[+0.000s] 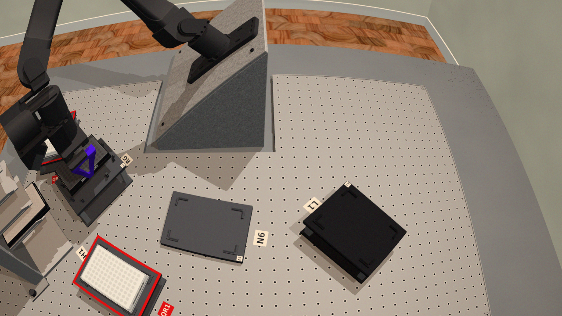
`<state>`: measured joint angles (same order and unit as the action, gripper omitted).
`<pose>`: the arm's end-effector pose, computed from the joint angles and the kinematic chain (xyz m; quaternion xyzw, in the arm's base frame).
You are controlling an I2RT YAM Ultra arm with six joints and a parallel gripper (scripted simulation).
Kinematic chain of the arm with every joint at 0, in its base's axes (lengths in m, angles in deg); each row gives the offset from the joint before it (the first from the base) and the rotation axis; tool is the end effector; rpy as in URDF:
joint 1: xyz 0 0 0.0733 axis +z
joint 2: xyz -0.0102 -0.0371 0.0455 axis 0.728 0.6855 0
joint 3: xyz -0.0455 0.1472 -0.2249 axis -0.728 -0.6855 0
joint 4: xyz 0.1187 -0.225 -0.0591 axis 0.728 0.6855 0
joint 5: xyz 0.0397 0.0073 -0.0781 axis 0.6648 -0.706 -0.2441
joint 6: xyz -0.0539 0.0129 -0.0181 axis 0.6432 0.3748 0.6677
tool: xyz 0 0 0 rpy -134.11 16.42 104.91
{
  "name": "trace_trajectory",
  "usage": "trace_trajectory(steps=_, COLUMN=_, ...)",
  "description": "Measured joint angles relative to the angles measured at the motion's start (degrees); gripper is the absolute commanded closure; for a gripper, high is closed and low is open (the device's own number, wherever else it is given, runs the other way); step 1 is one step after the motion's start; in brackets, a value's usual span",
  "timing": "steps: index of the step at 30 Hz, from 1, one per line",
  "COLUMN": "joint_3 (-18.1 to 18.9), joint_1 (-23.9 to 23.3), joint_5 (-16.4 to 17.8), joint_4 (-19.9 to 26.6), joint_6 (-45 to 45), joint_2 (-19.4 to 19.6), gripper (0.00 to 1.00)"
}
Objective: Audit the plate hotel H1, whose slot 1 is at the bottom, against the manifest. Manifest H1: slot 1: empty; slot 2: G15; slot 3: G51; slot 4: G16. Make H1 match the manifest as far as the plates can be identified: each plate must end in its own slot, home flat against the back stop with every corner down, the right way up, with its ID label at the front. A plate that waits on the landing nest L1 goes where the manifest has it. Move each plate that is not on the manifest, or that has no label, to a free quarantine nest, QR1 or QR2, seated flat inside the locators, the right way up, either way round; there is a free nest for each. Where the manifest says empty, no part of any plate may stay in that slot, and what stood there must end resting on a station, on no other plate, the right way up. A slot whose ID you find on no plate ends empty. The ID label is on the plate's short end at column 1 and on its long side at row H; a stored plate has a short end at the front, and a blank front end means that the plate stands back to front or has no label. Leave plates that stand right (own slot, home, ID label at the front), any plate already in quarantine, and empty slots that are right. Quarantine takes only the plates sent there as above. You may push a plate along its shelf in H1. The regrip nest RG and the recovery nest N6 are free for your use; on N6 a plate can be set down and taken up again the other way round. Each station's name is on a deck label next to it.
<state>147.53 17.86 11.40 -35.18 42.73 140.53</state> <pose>0.2371 -0.1570 0.2591 0.2915 0.8810 -0.3425 0.1471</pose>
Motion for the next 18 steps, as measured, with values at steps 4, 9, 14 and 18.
trace_trajectory(steps=4, joint_3=0.37, joint_1=0.50, joint_5=-0.22, joint_4=1.03, joint_6=-0.52, joint_2=-0.33, gripper=0.14)
trace_trajectory(steps=9, joint_3=0.81, joint_1=0.96, joint_5=-0.44, joint_4=2.08, joint_6=-1.05, joint_2=-0.68, gripper=0.14)
trace_trajectory(steps=14, joint_3=1.25, joint_1=1.49, joint_5=-0.68, joint_4=3.23, joint_6=-1.66, joint_2=-1.01, gripper=0.14)
trace_trajectory(steps=18, joint_3=1.68, joint_1=2.01, joint_5=-0.90, joint_4=4.26, joint_6=-2.19, joint_2=-1.29, gripper=0.14)
